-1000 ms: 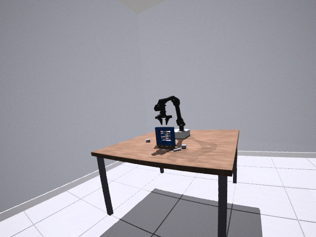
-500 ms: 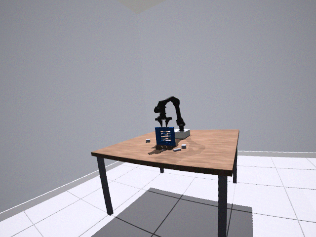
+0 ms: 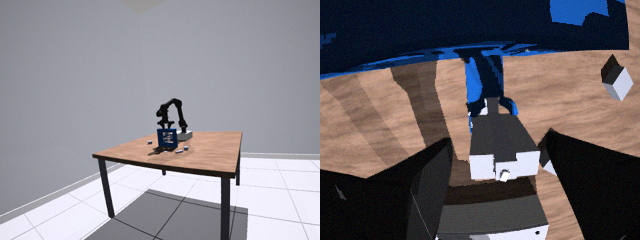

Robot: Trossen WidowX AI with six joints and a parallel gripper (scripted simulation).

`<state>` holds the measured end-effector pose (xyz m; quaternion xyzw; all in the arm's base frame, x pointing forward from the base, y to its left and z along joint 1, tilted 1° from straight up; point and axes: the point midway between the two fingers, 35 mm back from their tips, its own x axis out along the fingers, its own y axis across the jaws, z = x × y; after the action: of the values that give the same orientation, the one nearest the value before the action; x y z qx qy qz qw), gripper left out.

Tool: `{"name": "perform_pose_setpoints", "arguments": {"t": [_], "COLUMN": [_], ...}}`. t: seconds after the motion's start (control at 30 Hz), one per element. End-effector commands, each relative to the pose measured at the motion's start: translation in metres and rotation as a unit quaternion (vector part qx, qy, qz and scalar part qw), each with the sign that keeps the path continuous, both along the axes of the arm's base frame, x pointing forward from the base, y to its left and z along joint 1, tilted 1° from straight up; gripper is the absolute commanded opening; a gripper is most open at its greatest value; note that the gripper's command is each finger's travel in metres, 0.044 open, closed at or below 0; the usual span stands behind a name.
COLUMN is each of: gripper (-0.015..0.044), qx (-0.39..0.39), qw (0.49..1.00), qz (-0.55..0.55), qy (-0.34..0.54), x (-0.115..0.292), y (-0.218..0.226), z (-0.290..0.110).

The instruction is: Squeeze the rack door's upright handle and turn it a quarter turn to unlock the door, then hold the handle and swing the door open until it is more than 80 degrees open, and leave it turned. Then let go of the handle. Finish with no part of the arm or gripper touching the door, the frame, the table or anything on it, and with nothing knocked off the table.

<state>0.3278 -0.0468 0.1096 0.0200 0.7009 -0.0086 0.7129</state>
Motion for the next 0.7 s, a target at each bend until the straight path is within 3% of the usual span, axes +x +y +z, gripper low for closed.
{"name": "perform_pose_setpoints", "arguments": {"t": [0.0,0.43,0.67], "gripper": [0.0281,0.0281,0.0097], "qx": [-0.001,-0.001,-0.001], "qw": [1.000,1.000,1.000], "qz": [0.001,0.001,0.001], "qy": [0.003,0.003,0.003], "x": [-0.001,-0.003,-0.003], "y": [0.000,0.000,0.000], "z": [-0.008,-0.027,-0.027]}}
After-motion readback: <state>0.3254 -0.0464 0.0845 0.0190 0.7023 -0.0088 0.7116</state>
